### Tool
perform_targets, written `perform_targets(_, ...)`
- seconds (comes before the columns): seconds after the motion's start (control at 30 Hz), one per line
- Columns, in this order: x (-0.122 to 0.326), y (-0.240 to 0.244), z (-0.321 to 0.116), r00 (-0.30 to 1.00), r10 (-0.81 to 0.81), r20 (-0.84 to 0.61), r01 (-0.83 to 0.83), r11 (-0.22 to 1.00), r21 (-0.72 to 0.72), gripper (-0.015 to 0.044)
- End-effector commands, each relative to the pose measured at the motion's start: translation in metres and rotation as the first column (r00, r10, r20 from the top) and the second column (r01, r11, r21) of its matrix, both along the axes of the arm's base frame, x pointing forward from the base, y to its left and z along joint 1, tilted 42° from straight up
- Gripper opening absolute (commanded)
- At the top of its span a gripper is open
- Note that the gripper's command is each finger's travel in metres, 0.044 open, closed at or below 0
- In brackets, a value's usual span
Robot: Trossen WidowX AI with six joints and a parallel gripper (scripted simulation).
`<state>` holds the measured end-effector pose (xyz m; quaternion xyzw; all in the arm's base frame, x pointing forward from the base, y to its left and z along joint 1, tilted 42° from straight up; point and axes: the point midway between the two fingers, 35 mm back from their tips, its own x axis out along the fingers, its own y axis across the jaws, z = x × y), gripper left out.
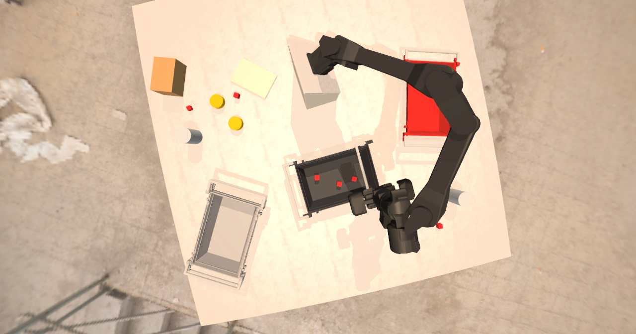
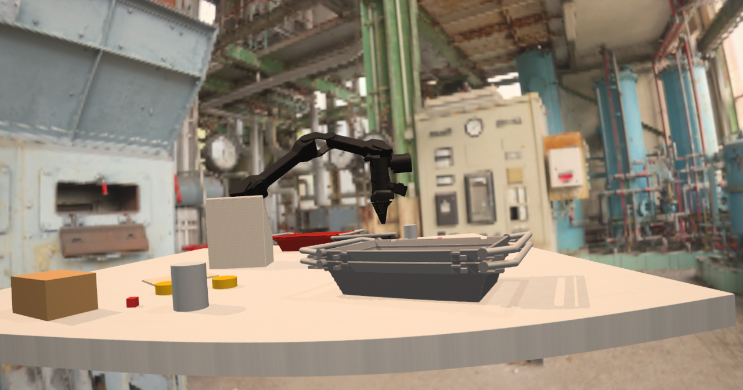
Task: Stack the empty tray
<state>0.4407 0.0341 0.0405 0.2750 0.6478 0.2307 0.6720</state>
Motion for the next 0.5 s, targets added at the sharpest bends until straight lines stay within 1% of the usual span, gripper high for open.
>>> perform_targets(0.0, -0.001, 0.001, -0.001, 1.000, -0.001, -0.005, 0.001, 1.000, 0.001, 0.0089)
perform_targets(0.13, -0.001, 0.001, -0.001, 1.000, -0.001, -0.005, 0.001, 1.000, 0.001, 0.0089)
perform_targets(0.23, 0.000, -0.008, 0.008, 1.000, -0.001, -0.004, 0.001, 1.000, -0.001, 0.0089)
perform_targets(0.47, -0.007, -0.057, 0.063, 1.000, 0.000, -0.002, 0.000, 1.000, -0.003, 0.0089)
